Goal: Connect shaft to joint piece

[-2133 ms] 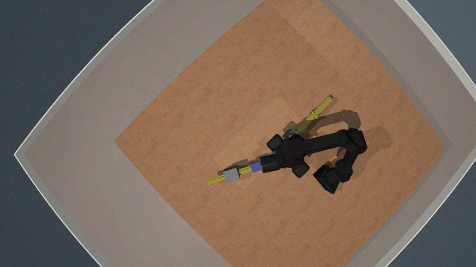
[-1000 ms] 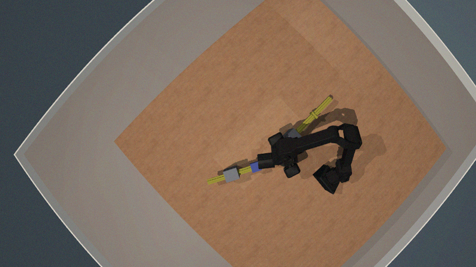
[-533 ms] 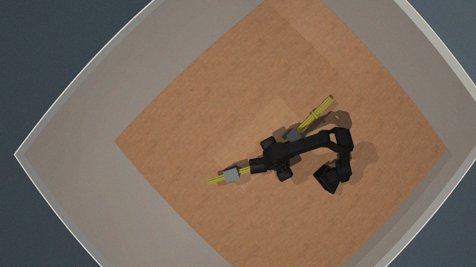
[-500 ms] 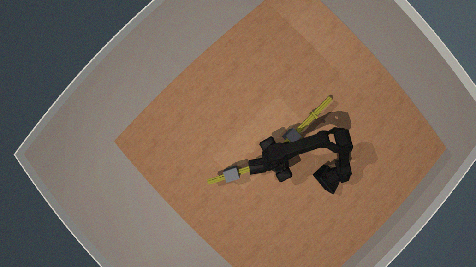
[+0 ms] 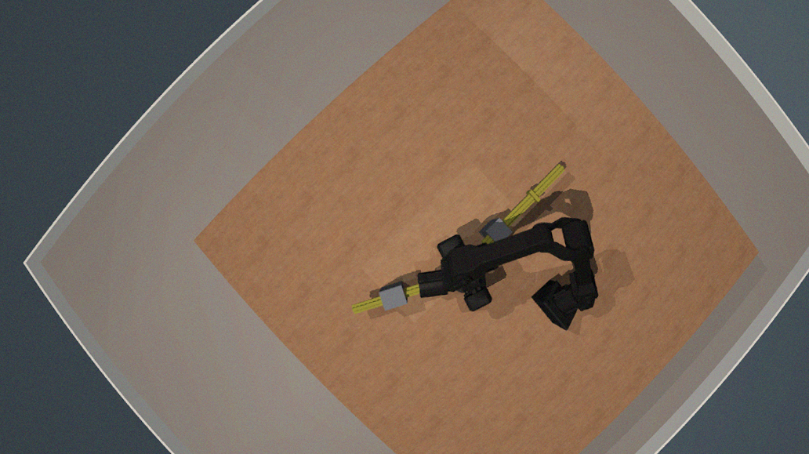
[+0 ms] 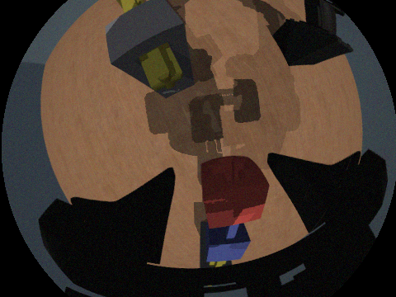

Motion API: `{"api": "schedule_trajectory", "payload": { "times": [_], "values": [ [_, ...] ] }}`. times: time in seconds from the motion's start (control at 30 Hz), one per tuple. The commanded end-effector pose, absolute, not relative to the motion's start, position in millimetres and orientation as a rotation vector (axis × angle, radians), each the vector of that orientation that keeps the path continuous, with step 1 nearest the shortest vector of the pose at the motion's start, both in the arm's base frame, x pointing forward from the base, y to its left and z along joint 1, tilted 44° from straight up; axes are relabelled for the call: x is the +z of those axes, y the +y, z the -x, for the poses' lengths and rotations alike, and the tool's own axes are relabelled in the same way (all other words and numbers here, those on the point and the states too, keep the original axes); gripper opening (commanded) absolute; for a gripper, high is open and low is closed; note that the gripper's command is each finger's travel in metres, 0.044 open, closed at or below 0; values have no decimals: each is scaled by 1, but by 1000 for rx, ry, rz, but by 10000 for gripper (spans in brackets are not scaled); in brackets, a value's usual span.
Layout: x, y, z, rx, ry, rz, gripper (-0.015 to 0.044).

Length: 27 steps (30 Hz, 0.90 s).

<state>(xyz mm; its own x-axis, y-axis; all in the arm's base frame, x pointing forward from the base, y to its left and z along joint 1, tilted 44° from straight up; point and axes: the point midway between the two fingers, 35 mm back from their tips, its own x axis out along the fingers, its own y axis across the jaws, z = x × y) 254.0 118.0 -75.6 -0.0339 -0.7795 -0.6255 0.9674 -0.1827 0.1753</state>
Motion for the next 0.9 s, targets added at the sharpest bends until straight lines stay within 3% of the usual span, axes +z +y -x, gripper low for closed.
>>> {"api": "schedule_trajectory", "payload": {
  "times": [0.0,0.23,0.57,0.87],
  "values": [
    [-82,110,-253,-1615,346,-699,440],
    [-88,103,-252,-1615,345,-699,440],
    [-88,103,-252,-1615,345,-699,182],
    [-88,103,-252,-1615,345,-699,182]
  ]
}}
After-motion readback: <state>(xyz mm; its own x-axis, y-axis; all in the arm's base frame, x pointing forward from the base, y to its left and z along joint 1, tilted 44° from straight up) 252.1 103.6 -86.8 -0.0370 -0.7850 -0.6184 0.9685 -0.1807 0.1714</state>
